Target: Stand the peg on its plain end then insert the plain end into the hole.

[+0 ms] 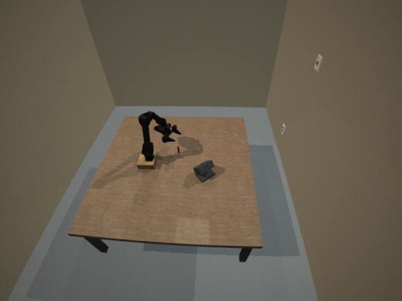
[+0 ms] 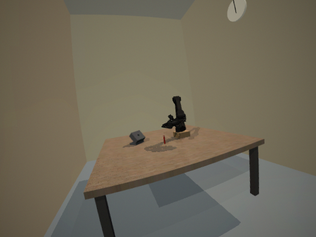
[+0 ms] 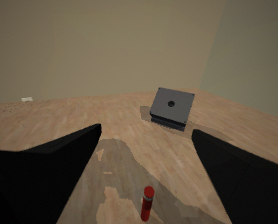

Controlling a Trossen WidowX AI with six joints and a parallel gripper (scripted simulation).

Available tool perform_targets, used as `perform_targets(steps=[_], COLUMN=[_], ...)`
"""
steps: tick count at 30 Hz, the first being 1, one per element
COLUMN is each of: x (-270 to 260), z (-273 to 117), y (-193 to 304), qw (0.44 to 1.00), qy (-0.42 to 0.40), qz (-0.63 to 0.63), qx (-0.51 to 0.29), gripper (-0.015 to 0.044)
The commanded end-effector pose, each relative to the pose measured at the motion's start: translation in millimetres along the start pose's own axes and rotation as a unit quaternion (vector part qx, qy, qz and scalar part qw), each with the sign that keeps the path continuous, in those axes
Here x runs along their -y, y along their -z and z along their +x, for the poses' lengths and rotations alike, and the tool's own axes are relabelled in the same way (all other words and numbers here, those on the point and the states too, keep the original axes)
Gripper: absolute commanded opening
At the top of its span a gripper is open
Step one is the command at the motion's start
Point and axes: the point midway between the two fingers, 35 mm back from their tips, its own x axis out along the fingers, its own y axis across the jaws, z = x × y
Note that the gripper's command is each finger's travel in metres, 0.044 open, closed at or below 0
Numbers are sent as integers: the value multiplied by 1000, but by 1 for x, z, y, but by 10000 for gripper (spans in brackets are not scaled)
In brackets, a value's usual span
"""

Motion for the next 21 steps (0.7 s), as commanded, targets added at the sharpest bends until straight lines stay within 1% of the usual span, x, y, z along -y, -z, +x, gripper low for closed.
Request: perform_targets(steps=[1,3,6,8,14,21], x=[8,11,12,15,29,42], z=[-4,-5,-4,-1,11,19], y=[-40,-49,-48,-45,-32,-14], qw=[1000,1000,1000,1000,992,971], qy=[0,0,2,18,84,142], qz=[0,0,-1,-7,-31,-52], qx=[1,1,-1,-15,-88,-184], gripper=[440,440,440,440,440,440])
